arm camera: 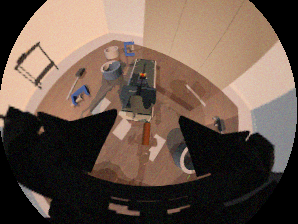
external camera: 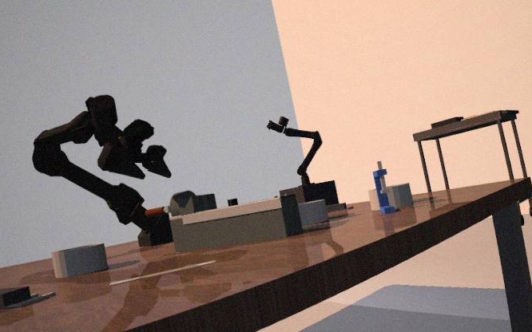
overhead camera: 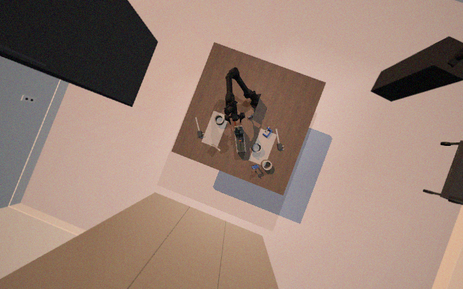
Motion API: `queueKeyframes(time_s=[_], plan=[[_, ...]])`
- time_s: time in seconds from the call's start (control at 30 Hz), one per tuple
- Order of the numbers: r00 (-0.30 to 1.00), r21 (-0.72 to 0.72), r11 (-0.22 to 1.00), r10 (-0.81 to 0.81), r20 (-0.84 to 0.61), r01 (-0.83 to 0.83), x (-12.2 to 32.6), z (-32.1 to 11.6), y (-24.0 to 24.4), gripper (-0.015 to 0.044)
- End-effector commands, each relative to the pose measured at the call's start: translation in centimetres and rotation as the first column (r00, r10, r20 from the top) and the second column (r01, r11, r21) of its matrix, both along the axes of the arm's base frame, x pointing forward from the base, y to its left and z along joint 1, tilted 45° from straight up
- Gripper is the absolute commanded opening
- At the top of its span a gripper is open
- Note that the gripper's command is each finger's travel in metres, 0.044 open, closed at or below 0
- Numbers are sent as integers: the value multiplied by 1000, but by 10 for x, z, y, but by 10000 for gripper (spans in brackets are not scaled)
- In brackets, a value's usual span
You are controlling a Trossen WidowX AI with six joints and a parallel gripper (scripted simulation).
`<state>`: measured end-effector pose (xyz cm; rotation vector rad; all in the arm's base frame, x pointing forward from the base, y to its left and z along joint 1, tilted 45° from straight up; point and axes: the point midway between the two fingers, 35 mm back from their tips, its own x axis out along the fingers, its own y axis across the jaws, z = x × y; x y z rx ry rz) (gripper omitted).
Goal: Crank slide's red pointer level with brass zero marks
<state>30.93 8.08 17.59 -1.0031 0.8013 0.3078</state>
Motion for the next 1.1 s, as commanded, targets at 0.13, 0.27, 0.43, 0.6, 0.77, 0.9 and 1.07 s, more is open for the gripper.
queueKeyframes(time_s=[0.13,0.27,0.43,0.6,0.77,0.9,1.07], plan=[[1000,2,1000,-12,10,12,-3,19,21,440],[995,21,996,-82,48,81,13,12,33,440],[980,55,985,-170,102,165,32,0,51,440],[954,98,966,-253,159,240,48,-13,70,440],[918,151,941,-332,217,304,61,-29,89,440],[882,200,917,-391,263,346,69,-43,105,440],[857,234,900,-426,291,368,73,-53,114,440]])
